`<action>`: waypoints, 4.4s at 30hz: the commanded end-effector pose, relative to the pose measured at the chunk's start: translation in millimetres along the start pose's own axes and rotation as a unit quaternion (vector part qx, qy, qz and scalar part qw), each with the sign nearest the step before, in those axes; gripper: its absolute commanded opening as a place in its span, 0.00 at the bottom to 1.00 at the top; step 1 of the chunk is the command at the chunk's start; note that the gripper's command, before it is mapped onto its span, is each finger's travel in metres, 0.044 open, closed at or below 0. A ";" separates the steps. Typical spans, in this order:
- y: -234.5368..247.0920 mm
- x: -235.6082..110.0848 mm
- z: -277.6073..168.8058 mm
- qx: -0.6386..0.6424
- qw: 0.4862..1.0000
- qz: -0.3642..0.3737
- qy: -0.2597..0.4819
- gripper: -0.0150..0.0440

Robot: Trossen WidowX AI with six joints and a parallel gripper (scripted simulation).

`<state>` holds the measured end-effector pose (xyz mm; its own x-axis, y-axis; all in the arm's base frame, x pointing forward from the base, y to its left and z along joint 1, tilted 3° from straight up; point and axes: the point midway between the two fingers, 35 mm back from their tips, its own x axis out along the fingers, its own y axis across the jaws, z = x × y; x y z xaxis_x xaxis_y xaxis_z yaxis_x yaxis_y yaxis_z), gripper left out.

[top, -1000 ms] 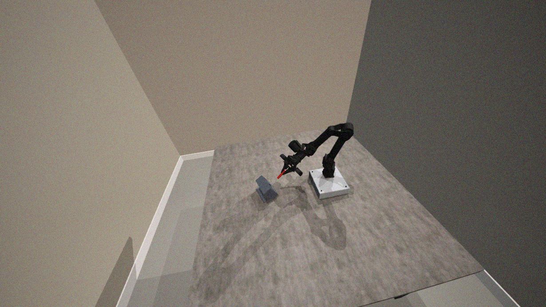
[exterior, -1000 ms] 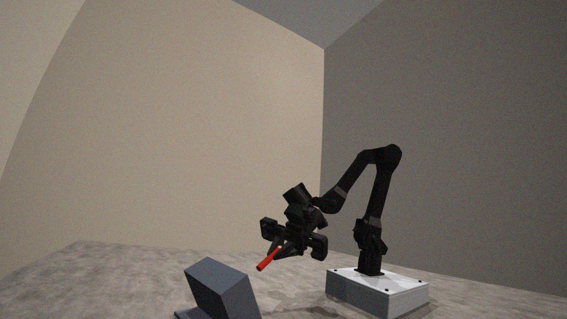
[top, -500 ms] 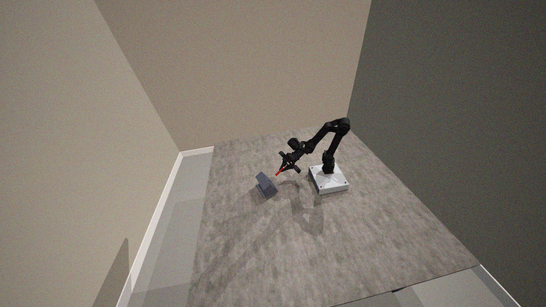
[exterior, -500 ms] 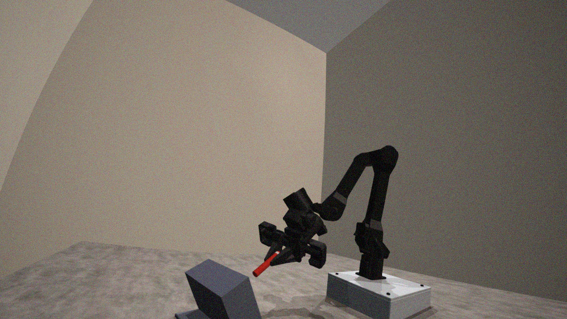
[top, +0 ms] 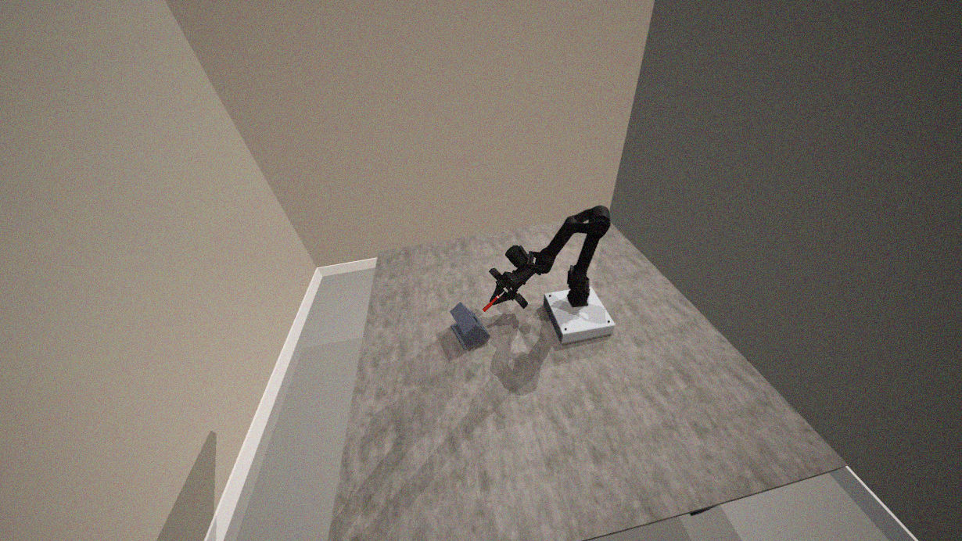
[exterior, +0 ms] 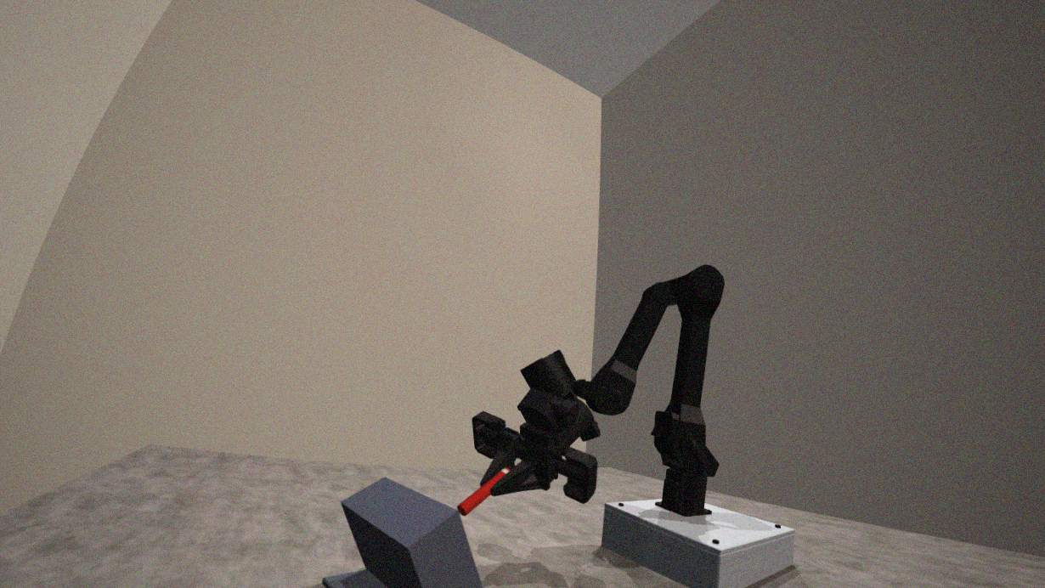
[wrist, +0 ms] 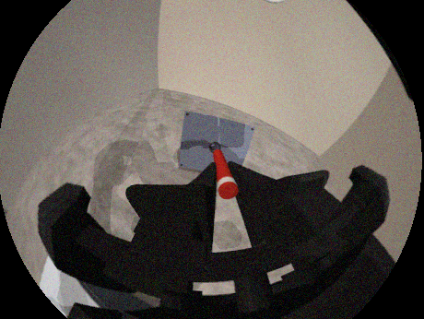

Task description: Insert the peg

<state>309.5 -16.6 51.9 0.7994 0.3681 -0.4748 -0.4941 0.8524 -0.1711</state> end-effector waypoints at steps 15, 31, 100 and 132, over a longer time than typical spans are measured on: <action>1.7 10.7 -3.9 -0.001 1.000 -0.007 -0.007 0.25; 2.5 22.1 -3.7 -0.005 1.000 -0.009 -0.011 0.25; 1.9 51.6 -6.2 -0.010 1.000 -0.008 -0.013 0.25; 1.3 68.3 -5.3 -0.009 1.000 -0.008 -0.014 0.25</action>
<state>359.3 8.0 16.6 0.8159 0.3686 -0.4455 -0.4920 0.8474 -0.1998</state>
